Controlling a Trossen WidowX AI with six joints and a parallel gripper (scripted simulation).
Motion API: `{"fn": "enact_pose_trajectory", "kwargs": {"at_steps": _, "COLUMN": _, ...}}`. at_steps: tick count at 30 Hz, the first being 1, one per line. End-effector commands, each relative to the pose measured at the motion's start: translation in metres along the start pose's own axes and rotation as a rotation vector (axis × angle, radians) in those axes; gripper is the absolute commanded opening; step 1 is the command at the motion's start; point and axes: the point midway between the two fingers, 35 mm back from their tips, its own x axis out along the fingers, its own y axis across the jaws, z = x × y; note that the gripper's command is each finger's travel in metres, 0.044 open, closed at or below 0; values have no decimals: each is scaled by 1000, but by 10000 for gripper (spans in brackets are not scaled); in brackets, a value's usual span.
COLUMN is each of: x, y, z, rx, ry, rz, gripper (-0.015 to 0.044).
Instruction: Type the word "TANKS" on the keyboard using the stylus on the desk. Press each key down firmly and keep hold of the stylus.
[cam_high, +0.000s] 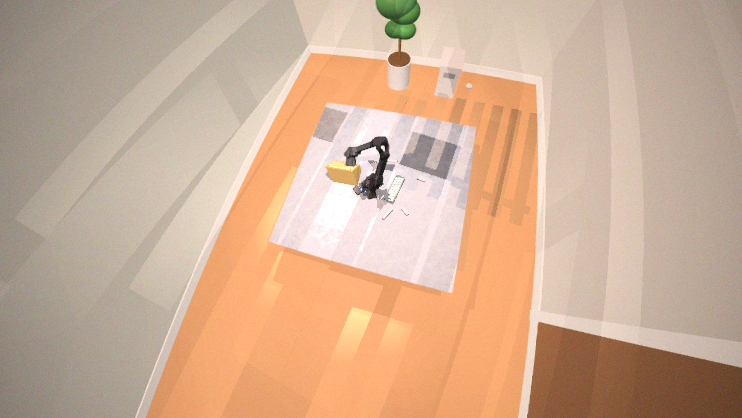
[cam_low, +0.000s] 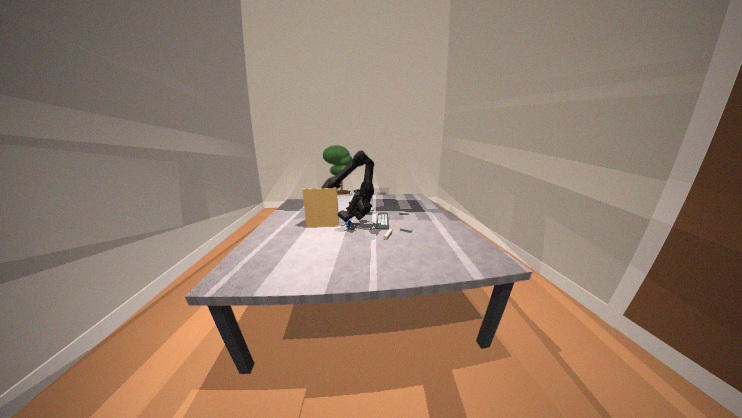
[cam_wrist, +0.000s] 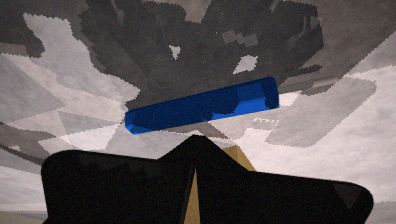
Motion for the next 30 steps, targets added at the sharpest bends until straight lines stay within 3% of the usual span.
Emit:
{"fn": "enact_pose_trajectory", "kwargs": {"at_steps": 1, "x": 7, "y": 0, "z": 3, "rx": 7, "ry": 3, "rz": 7, "gripper": 0}}
{"fn": "enact_pose_trajectory", "kwargs": {"at_steps": 30, "x": -5, "y": -1, "z": 35, "rx": 5, "ry": 2, "rz": 7, "gripper": 0}}
